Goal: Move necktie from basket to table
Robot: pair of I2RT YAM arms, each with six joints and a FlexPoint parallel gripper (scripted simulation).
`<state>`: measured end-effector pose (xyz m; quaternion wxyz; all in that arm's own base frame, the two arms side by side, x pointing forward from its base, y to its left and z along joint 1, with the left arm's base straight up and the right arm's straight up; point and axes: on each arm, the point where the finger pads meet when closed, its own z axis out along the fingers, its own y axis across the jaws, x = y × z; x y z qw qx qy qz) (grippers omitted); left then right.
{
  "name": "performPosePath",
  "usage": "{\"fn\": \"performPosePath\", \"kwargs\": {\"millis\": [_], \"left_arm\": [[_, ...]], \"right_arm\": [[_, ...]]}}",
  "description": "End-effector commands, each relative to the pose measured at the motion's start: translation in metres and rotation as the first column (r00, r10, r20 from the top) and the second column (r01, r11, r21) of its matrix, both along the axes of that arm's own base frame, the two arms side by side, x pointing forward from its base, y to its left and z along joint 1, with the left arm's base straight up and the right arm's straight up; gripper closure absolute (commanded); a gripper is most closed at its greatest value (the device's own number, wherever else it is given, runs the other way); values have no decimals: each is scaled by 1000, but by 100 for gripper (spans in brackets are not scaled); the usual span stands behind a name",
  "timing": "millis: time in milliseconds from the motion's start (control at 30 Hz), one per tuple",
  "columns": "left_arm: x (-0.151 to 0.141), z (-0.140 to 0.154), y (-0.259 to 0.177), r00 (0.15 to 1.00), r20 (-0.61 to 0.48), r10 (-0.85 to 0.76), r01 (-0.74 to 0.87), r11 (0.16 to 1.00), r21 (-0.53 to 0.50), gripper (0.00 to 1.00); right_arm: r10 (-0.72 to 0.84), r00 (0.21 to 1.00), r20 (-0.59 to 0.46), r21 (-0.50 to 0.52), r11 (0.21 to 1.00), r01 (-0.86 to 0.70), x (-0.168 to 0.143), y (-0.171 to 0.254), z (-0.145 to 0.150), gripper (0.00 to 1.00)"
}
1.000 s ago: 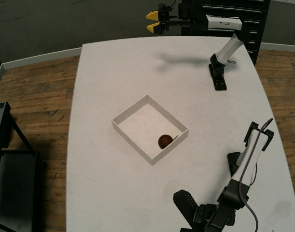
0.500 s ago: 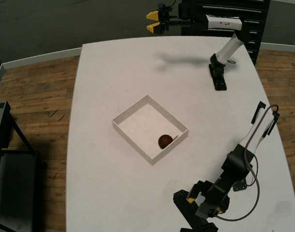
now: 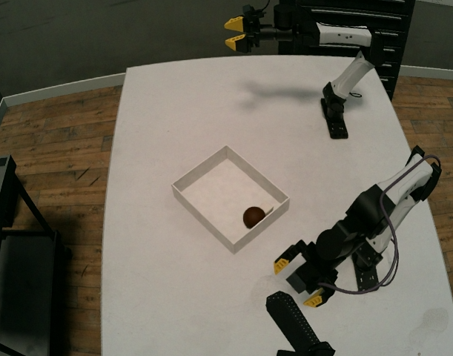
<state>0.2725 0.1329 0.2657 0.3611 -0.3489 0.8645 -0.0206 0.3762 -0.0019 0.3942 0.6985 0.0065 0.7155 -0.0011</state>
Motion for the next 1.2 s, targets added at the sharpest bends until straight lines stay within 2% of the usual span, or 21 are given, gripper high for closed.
{"fn": "performPosePath", "kwargs": {"millis": [0,233,533,600,1033,1167], "left_arm": [[16,20,-3,993,112,-29,21,997,74,0],[35,42,-32,962,229,-146,106,978,182,0],[61,72,-72,876,362,-321,197,920,339,0],[61,72,-72,876,362,-321,197,920,339,0],[91,105,-117,727,457,-512,252,818,516,0],[94,109,-122,708,464,-532,255,805,535,0]], "right_arm": [[0,1000,3,0,1000,0,0,0,1,0],[0,1000,3,0,1000,0,0,0,1,0],[0,1000,3,0,1000,0,0,0,1,0],[0,1000,3,0,1000,0,0,0,1,0],[0,1000,3,0,1000,0,0,0,1,0],[0,1000,3,0,1000,0,0,0,1,0]]}}
